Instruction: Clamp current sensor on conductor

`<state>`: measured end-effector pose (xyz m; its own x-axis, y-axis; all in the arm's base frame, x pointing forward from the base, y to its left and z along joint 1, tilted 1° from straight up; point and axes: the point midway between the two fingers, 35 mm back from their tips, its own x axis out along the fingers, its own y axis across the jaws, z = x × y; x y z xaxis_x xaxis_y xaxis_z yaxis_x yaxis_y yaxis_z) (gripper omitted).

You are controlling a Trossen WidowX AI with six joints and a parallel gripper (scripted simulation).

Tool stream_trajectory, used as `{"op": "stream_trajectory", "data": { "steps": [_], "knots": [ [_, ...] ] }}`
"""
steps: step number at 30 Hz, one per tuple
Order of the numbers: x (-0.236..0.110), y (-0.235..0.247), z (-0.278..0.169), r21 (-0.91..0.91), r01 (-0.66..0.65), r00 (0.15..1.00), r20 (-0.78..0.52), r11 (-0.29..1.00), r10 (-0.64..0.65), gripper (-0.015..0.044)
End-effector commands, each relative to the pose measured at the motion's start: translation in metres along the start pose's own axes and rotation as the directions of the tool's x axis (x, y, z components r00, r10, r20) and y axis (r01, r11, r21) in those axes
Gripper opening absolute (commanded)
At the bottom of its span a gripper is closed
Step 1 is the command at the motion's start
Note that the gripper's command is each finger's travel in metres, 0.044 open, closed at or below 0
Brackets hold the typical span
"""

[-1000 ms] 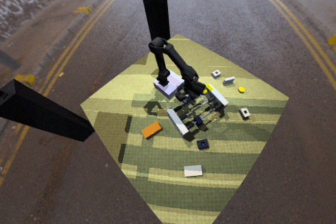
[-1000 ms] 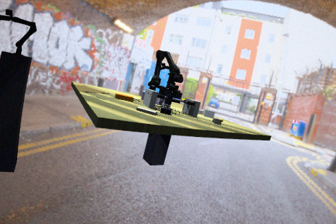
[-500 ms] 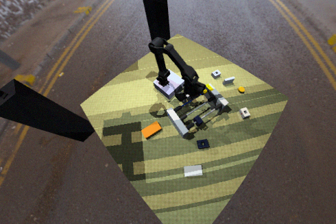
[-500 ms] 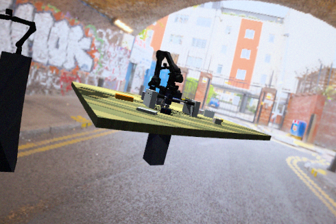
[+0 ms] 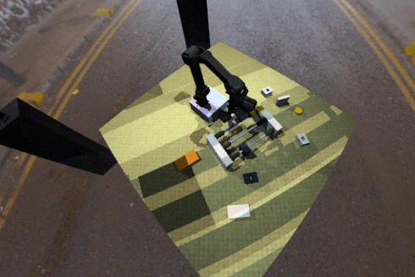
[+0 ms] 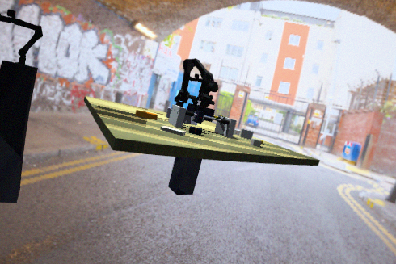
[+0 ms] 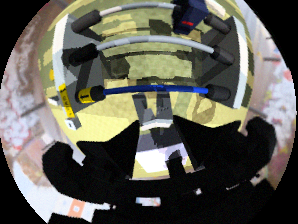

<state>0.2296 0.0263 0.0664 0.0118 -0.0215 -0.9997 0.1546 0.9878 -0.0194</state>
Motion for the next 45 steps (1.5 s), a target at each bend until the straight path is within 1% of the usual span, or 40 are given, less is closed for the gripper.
{"op": "stream_trajectory", "data": {
  "steps": [1,10,16,19,25,30,35,45],
  "knots": [
    [-0.026,0.0,0.001,0.004,-0.003,1.0,0.009,1.0,0.003,0.0],
    [-0.075,-0.002,-0.006,0.004,-0.003,1.0,0.008,1.0,0.003,0.0],
    [-0.079,-0.002,-0.006,0.022,-0.003,1.0,0.008,1.0,0.003,0.0],
    [-0.078,-0.002,-0.004,0.093,-0.003,1.0,0.008,0.996,0.003,0.0],
    [-0.078,-0.002,0.003,0.304,-0.005,1.0,0.008,0.953,0.003,0.0],
    [-0.077,-0.003,0.008,0.471,-0.006,1.0,0.009,0.882,0.002,0.0],
    [-0.076,-0.003,0.014,0.623,-0.008,1.0,0.009,0.782,0.002,0.0],
    [-0.074,-0.004,0.025,0.861,-0.01,1.0,0.01,0.509,0.002,0.0]
  ]
}}
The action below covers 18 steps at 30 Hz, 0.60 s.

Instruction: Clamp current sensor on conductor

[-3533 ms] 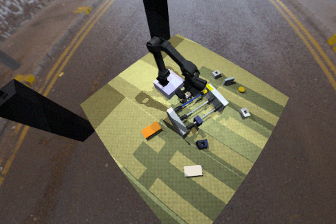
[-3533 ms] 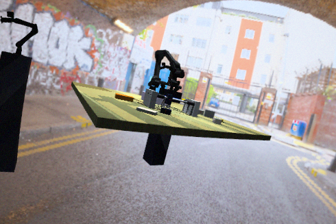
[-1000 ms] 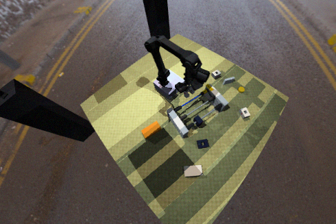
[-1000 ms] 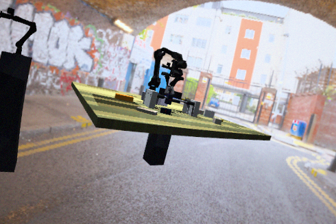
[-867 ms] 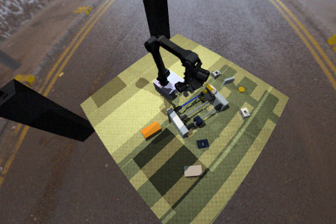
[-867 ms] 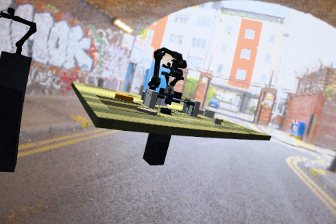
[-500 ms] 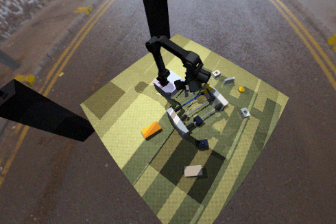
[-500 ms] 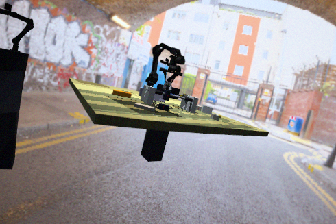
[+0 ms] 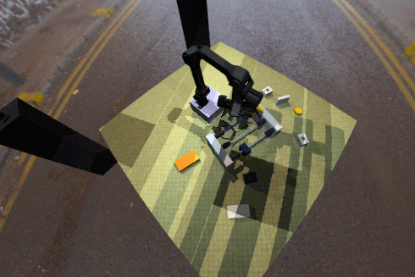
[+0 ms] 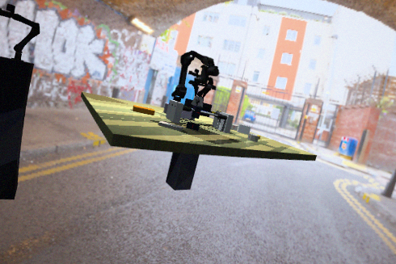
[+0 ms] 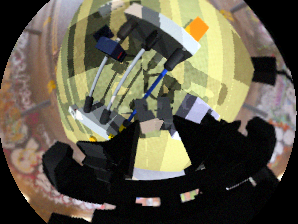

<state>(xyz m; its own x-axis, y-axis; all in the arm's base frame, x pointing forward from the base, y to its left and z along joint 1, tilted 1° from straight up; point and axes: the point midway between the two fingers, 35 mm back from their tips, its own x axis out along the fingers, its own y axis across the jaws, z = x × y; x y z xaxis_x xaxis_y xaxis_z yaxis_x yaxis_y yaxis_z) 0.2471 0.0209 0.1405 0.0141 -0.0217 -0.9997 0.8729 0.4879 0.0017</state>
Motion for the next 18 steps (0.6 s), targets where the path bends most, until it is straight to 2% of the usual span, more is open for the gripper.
{"op": "stream_trajectory", "data": {
  "steps": [1,8,18],
  "knots": [
    [0.0,0.005,0.005,0.166,-0.008,1.0,0.003,0.986,0.007,0.0],
    [0.002,0.011,0.01,0.409,-0.008,1.0,0.003,0.912,0.008,0.0],
    [0.004,0.018,0.018,0.69,-0.009,1.0,0.004,0.724,0.008,0.0]
  ]
}}
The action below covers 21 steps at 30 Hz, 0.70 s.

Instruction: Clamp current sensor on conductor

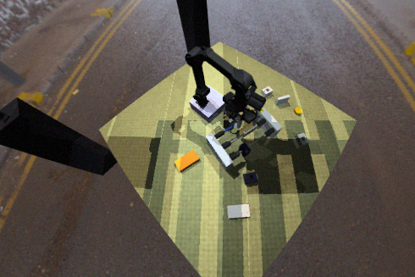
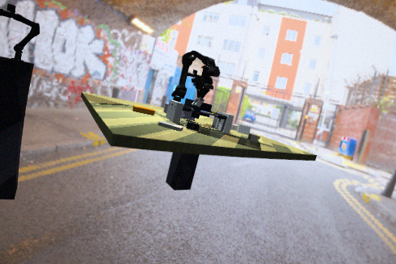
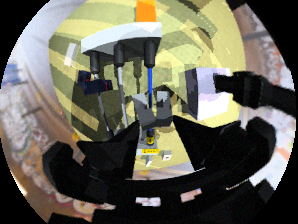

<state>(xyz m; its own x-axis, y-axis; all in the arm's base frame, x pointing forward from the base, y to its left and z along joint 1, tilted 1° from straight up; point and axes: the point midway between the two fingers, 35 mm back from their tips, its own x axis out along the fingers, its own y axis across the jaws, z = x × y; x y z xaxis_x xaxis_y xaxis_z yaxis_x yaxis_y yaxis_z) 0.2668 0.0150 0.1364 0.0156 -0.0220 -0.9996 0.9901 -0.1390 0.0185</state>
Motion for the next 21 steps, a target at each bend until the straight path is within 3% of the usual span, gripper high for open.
{"op": "stream_trajectory", "data": {
  "steps": [1,21],
  "knots": [
    [0.0,0.005,0.001,0.118,-0.007,1.0,-0.002,0.993,0.007,0.0],
    [0.025,0.007,0.0,0.118,-0.007,1.0,-0.002,0.993,0.007,0.0]
  ]
}}
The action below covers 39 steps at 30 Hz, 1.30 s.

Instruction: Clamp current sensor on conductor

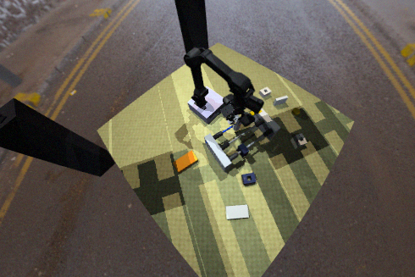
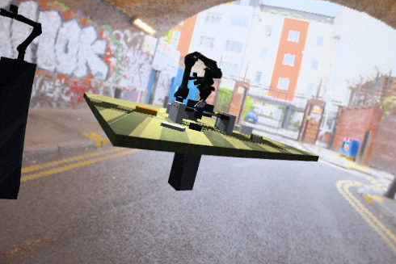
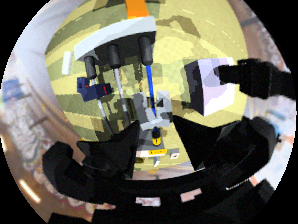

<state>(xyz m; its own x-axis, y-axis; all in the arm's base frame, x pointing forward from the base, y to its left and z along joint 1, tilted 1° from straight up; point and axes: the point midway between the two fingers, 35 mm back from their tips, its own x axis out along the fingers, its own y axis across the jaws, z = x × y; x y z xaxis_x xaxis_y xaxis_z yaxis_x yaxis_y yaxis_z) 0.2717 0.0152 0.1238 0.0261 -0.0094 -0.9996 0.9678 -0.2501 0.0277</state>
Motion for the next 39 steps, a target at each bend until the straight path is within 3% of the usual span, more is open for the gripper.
{"op": "stream_trajectory", "data": {
  "steps": [1,19,39],
  "knots": [
    [0.014,0.002,0.001,0.004,0.0,1.0,0.012,1.0,0.0,0.0],
    [0.042,0.001,0.002,0.004,0.0,1.0,0.012,1.0,0.0,0.0],
    [0.04,0.002,0.004,0.008,-0.011,1.0,0.023,1.0,0.011,0.0]
  ]
}}
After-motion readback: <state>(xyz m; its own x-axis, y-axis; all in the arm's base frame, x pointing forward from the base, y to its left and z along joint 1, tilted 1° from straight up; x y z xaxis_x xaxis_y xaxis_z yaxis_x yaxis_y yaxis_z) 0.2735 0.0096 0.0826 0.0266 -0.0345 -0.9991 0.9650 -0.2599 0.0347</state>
